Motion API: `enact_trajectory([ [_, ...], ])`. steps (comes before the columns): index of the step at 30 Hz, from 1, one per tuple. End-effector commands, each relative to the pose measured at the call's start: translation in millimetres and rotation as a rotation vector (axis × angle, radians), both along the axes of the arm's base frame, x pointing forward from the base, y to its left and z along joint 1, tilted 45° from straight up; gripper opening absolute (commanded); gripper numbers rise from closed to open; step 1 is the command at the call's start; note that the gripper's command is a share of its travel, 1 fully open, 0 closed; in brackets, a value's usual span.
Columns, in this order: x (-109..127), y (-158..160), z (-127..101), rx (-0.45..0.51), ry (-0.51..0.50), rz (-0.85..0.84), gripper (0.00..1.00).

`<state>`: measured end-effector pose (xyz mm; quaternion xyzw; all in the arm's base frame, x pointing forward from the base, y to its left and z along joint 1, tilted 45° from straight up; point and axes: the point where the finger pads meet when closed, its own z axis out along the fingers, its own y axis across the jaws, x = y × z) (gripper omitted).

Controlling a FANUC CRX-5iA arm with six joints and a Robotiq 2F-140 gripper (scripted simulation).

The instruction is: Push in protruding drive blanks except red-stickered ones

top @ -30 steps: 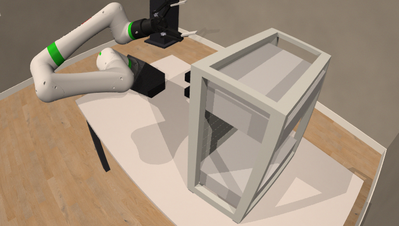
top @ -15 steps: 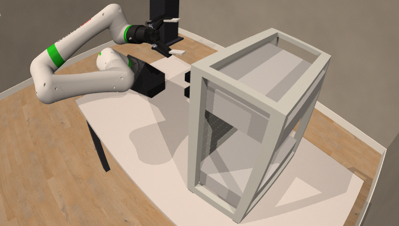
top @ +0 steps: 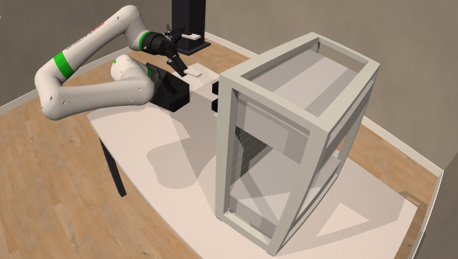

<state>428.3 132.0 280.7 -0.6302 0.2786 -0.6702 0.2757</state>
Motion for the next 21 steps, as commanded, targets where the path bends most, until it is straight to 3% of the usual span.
enact_trajectory([
  [1,-2,-8,-1,-0.005,0.002,-0.022,1.00],
  [21,-7,-24,-4,-0.017,0.008,-0.069,1.00],
])
